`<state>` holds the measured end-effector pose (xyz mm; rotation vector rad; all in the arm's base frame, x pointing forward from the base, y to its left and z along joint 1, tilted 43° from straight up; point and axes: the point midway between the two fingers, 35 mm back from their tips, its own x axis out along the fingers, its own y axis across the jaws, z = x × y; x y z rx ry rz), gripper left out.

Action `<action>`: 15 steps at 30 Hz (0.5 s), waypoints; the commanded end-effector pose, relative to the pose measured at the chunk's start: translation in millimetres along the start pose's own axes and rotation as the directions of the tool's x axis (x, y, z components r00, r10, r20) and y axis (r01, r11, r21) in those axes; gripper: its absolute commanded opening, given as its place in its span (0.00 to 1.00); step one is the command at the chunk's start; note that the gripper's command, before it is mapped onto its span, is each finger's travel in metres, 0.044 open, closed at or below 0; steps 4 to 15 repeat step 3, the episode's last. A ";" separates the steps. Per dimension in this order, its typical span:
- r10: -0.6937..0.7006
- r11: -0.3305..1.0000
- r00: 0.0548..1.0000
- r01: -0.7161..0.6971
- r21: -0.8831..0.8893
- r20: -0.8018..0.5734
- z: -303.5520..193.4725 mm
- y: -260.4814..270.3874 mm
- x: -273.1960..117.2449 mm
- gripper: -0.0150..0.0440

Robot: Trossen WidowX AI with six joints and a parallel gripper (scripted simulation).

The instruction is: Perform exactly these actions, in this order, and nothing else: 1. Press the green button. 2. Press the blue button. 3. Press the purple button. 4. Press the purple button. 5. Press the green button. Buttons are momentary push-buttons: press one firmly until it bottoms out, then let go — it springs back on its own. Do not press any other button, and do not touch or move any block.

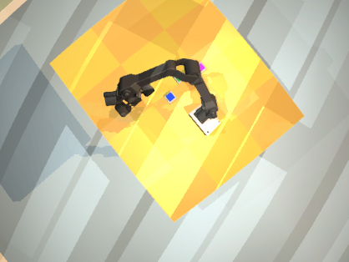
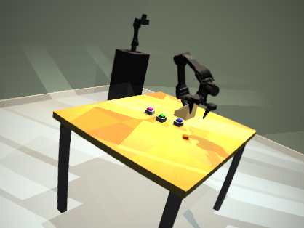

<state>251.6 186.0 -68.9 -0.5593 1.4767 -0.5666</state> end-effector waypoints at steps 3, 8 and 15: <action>-0.006 1.000 1.000 0.006 0.021 -0.012 -2.9 11.5 0.6 0.93; -0.006 1.000 1.000 0.006 0.021 -0.012 -2.9 11.5 0.6 0.93; -0.006 1.000 1.000 0.006 0.021 -0.012 -2.9 11.5 0.6 0.93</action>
